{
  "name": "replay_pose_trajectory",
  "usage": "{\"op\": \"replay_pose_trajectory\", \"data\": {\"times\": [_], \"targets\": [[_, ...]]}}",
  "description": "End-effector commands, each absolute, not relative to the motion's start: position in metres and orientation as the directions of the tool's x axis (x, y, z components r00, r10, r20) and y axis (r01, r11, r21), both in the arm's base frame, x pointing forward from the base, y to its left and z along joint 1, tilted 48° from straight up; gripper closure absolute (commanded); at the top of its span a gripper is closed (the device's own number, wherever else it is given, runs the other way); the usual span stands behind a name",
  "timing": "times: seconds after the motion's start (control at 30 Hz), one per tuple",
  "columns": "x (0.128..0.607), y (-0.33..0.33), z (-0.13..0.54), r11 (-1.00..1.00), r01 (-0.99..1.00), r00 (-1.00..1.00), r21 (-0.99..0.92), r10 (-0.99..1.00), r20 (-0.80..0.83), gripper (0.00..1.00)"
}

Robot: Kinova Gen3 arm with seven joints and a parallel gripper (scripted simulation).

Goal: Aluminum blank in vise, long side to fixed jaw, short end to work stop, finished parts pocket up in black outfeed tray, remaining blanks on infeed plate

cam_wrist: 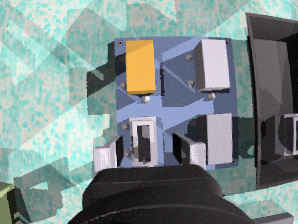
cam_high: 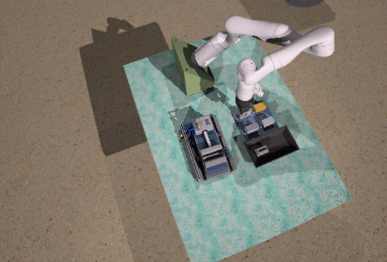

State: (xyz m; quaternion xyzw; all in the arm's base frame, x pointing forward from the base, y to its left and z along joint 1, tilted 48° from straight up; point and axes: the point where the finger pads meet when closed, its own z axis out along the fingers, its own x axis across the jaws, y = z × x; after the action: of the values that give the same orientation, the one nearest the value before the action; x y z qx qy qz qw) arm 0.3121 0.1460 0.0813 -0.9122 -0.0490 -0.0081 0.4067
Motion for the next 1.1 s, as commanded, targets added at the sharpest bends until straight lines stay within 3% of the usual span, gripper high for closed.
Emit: {"op": "replay_pose_trajectory", "data": {"times": [0.0, 1.07], "targets": [[0.309, 0.1525, 0.0737, -0.665, 0.104, 0.994, -0.739, 0.094, 0.055, 0.0], [0.3087, 0.1585, 0.0682, -0.665, 0.104, 0.994, -0.739, 0.094, 0.055, 0.0]]}}
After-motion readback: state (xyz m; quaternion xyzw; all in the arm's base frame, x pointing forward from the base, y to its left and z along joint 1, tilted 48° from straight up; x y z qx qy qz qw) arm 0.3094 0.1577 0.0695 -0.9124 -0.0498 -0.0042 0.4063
